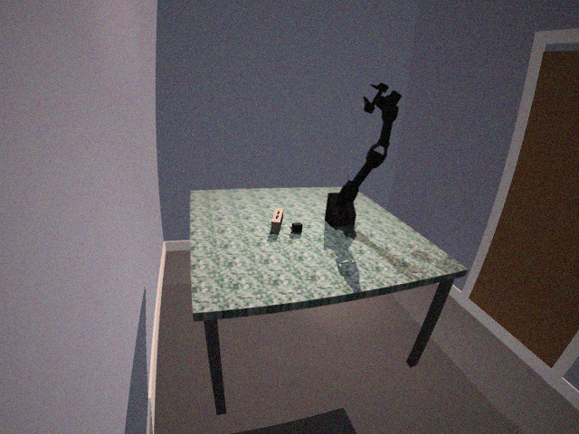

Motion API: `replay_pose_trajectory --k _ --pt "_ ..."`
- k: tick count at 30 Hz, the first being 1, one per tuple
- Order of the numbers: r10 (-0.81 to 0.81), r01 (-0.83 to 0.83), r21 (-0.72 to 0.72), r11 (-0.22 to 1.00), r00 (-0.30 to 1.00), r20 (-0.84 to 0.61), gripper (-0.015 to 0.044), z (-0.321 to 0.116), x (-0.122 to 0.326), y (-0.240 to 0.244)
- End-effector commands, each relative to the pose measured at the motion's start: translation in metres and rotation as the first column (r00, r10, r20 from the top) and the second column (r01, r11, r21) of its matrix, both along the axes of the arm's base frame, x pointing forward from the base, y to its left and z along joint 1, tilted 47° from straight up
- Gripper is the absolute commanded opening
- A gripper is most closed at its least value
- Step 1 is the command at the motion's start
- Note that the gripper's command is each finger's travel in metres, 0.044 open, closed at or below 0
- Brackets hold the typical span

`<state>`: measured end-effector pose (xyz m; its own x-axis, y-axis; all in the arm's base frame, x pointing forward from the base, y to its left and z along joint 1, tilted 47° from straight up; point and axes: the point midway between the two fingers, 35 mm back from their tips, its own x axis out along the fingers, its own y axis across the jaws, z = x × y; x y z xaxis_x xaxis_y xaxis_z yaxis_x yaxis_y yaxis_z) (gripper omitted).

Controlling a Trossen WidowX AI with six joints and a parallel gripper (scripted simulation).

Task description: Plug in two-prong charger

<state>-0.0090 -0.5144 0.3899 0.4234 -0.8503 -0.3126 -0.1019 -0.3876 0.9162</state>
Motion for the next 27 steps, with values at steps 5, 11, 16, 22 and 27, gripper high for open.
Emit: replay_pose_trajectory --k 5,11,16,22,27 --pt "0.062 -0.062 0.013 0.998 0.998 -0.030 0.0440 -0.011 0.023 0.000" --pt "0.166 -0.164 0.028 0.986 0.983 -0.082 0.0440 -0.029 0.059 0.003" --pt "0.241 -0.241 0.020 0.970 0.960 -0.138 0.0440 -0.038 0.080 0.007" --pt "0.348 -0.345 0.048 0.937 0.920 -0.178 0.0440 -0.058 0.118 0.016" --pt "0.436 -0.429 0.081 0.900 0.878 -0.198 0.0440 -0.076 0.149 0.028"
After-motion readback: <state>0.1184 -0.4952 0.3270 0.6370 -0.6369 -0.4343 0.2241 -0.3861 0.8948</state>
